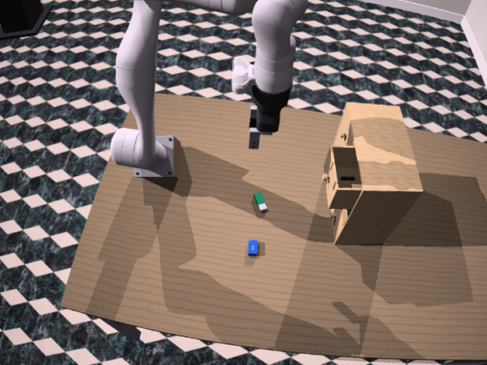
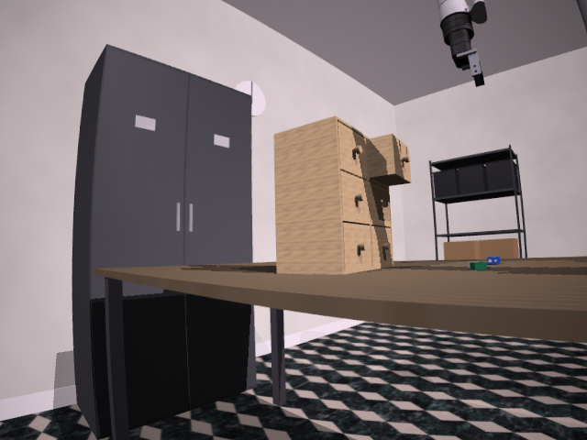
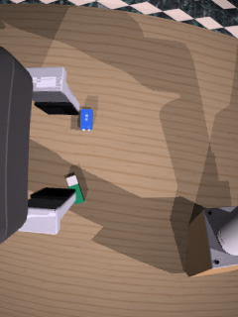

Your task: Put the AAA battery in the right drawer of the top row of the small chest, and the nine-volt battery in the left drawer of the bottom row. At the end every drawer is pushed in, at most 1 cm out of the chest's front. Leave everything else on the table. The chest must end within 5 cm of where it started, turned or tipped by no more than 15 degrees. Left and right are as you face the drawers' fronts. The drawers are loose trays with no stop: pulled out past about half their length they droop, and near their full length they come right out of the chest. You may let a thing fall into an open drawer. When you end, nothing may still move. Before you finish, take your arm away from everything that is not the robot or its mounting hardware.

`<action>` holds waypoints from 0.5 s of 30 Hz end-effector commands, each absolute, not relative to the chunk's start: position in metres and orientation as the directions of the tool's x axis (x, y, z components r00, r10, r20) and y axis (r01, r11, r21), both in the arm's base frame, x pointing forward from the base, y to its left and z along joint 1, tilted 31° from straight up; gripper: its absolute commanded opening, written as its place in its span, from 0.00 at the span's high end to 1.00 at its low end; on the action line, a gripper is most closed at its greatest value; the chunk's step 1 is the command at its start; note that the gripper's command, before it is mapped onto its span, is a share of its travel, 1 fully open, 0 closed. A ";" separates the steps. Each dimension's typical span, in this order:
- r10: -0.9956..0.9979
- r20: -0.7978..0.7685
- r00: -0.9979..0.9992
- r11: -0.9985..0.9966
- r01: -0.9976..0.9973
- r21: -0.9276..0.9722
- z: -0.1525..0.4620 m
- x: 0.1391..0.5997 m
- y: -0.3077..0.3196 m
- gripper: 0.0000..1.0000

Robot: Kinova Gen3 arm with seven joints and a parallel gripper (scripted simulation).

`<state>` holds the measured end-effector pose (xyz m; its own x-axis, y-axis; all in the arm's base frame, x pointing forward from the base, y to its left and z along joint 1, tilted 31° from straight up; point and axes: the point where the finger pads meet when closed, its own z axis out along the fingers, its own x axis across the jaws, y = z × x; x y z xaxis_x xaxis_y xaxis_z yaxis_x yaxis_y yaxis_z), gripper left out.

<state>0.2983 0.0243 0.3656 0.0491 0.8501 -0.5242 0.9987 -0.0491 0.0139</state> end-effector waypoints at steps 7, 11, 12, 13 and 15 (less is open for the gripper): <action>0.853 -0.521 0.025 -0.019 1.000 0.017 0.366 0.297 0.034 0.00; 0.853 -0.521 0.025 -0.017 1.000 0.020 0.366 0.297 0.034 0.00; 0.853 -0.521 0.025 -0.017 1.000 0.021 0.366 0.297 0.034 0.00; 0.853 -0.521 0.025 -0.016 1.000 0.022 0.366 0.297 0.034 0.00; 0.853 -0.521 0.025 -0.014 1.000 0.025 0.365 0.298 0.033 0.00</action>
<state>0.2978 0.0329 0.3653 0.0263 0.8529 -0.5214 0.9996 -0.0169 0.0228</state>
